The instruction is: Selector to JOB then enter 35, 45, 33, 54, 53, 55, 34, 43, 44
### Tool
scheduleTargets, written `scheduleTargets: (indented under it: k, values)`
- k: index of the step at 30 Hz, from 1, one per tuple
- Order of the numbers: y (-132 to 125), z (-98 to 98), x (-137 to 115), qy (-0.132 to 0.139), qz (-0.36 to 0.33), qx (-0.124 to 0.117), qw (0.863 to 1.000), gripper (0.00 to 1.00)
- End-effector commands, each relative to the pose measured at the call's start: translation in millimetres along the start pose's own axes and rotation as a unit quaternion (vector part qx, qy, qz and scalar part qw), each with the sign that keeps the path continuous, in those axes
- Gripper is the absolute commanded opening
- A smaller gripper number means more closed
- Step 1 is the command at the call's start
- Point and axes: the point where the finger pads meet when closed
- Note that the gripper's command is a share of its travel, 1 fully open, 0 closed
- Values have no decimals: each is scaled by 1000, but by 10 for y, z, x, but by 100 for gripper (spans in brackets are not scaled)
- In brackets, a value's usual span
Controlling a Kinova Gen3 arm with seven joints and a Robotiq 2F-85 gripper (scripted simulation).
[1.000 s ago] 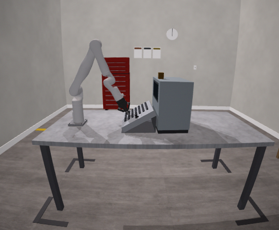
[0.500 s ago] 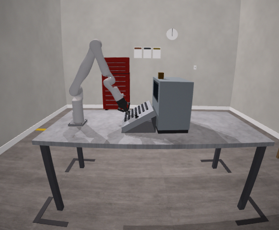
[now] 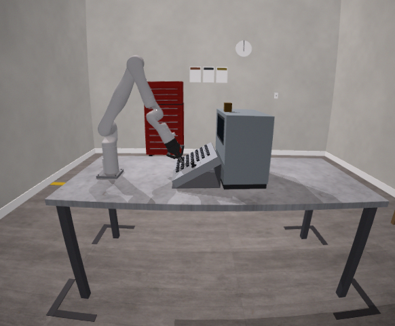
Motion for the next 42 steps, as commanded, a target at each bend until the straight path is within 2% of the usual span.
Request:
scheduleTargets:
  k: [1,10,22,42]
  values:
    - [16,-8,-4,1,1,1,1000,10]
    - [-19,62,-1,0,3,-2,1000,10]
    - [-19,259,-2,1,3,-2,1000,10]
    - [8,334,32,1,2,0,1000,10]
Point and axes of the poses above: the point where the finger pads meet when closed, its own z axis back along the fingers, its own y axis across the jaws, x = y × z, and after that the axes turned 13 degrees about -z, right-handed
